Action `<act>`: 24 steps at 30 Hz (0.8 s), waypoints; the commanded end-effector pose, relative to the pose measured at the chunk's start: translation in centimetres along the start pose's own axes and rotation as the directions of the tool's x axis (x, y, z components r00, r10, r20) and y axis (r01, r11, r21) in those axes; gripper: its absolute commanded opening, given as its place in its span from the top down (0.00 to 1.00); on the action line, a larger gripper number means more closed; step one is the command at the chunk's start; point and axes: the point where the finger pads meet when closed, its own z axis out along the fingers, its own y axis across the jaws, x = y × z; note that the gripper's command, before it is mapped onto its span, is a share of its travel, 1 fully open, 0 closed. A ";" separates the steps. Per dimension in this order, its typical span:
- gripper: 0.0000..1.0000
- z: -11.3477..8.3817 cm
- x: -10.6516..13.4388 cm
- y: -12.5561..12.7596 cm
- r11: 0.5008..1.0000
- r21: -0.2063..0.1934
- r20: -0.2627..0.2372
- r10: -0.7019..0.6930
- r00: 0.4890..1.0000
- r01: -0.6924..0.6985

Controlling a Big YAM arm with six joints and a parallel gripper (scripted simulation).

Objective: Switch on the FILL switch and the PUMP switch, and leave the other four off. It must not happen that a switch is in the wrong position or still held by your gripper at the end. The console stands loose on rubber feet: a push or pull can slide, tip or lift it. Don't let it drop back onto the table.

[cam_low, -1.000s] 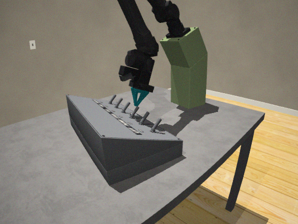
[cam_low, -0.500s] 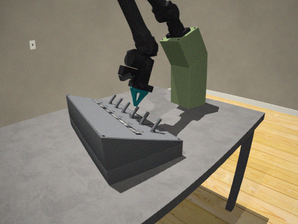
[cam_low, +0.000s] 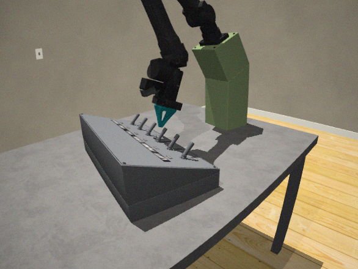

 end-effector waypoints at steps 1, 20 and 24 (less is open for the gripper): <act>1.00 -0.2 -1.6 -0.3 1.000 0.003 0.019 0.005 1.000 -0.005; 1.00 -0.2 -3.3 -0.3 1.000 0.005 0.020 0.006 1.000 -0.006; 1.00 -0.2 -3.6 -0.4 1.000 0.005 0.021 0.006 1.000 -0.006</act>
